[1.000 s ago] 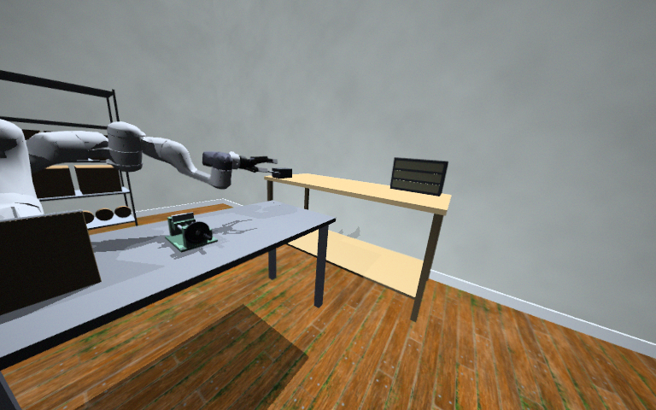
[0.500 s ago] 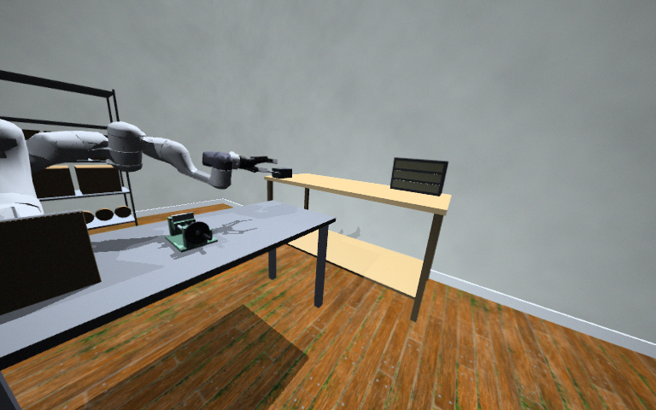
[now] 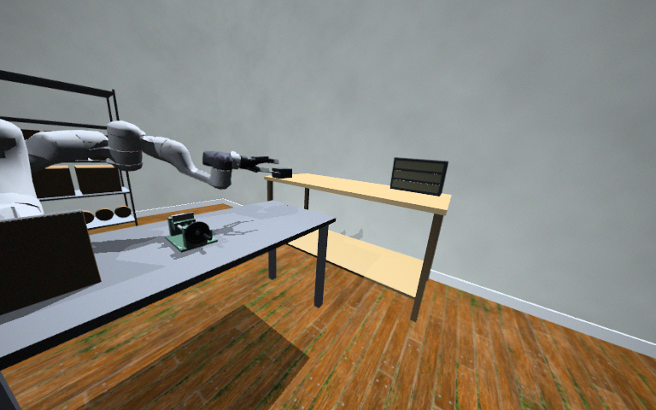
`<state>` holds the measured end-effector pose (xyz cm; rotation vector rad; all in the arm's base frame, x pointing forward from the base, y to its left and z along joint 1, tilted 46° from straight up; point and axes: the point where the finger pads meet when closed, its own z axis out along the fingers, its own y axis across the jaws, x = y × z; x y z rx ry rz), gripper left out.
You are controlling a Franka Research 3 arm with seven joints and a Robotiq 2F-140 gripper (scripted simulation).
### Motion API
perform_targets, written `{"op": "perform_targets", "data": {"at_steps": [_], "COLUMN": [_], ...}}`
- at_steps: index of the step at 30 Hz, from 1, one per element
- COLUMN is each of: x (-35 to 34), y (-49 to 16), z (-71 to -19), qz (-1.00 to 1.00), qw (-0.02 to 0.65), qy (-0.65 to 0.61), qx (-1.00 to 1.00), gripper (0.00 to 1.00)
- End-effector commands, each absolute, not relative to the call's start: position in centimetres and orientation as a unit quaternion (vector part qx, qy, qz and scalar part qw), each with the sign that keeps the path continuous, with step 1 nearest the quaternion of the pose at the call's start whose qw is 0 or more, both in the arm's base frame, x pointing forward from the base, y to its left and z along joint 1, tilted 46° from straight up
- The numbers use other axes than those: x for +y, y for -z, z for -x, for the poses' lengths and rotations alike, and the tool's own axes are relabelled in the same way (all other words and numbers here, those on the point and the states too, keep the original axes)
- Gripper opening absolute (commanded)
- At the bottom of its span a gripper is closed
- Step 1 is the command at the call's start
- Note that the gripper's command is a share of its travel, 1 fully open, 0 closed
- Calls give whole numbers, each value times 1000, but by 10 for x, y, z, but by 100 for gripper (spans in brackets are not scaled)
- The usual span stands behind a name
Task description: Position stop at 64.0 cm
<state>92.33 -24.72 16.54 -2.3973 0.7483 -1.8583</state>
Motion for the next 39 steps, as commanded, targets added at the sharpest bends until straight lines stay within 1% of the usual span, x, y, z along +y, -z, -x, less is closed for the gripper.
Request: {"op": "perform_targets", "data": {"at_steps": [1, 2, 3, 4, 5, 6, 9, 11, 13, 14, 16, 17, 19, 20, 22, 23, 26, 27, 28, 29, 31, 32, 34, 35, 37, 38, 39], "x": [-279, -295, -295, -312, -312, -330, -330, -367, -368, -385, -385, -401, -401, -413, -413, -423, -423, -428, -428, -428, -429, -425, -425, -418, -418, -407, -407], "y": [-137, -122, -122, -104, -104, -83, -83, -36, -35, -9, -8, 20, 20, 48, 48, 76, 76, 102, 102, 124, 127, 149, 150, 169, 169, 184, 184], "z": [-909, -900, -900, -889, -889, -876, -876, -841, -840, -819, -818, -794, -794, -768, -768, -740, -740, -711, -711, -685, -682, -654, -654, -626, -626, -601, -601], "qz": [774, 777, 777, 780, 780, 783, 783, 786, 786, 786, 786, 784, 784, 780, 780, 775, 775, 768, 768, 758, 758, 747, 747, 735, 735, 722, 722], "qw": [2, 0, 0, -2, -2, -4, -4, -7, -7, -6, -6, -5, -5, -2, -2, 3, 3, 9, 9, 18, 18, 29, 29, 42, 42, 56, 56], "qy": [571, 557, 557, 540, 540, 521, 521, 473, 473, 445, 445, 413, 413, 379, 379, 343, 343, 304, 304, 264, 264, 224, 224, 182, 182, 141, 141], "qx": [274, 293, 293, 315, 315, 340, 340, 398, 398, 430, 430, 463, 463, 497, 497, 531, 531, 564, 564, 595, 595, 625, 625, 652, 652, 675, 675], "gripper": [100, 100, 100, 100, 100, 100, 100, 100, 100, 100, 100, 100, 100, 100, 100, 100, 100, 100, 100, 100, 100, 100, 100, 100, 100, 100, 100]}}
